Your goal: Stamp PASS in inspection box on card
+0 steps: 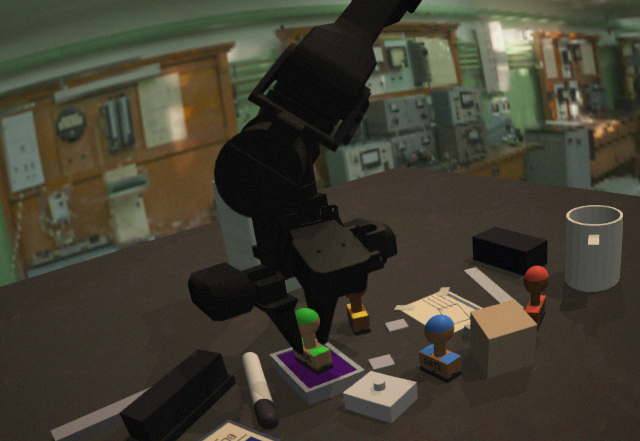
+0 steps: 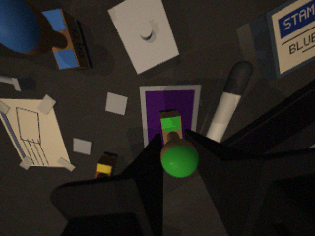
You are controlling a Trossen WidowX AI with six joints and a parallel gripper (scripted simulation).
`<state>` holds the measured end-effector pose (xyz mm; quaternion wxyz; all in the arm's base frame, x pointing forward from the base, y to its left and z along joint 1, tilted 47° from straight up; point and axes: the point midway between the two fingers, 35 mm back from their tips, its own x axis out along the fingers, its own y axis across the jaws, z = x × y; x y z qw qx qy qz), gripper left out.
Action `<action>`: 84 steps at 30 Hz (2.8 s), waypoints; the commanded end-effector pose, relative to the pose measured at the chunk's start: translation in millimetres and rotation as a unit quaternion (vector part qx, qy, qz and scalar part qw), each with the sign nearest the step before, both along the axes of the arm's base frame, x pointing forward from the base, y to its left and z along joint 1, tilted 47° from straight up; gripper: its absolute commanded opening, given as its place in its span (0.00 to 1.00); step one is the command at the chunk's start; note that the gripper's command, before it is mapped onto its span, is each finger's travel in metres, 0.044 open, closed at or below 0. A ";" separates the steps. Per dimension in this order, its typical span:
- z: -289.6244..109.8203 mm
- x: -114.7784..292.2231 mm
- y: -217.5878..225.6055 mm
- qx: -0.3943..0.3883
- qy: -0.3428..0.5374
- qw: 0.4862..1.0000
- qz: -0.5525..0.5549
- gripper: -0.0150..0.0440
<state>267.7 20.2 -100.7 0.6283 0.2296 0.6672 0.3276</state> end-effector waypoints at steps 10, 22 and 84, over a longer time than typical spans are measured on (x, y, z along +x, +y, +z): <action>-0.9 0.2 1.5 0.002 0.000 1.000 -0.002 0.25; -1.6 0.1 2.3 0.002 0.000 1.000 -0.002 0.25; 29.8 5.8 -32.2 0.000 0.000 1.000 -0.002 0.25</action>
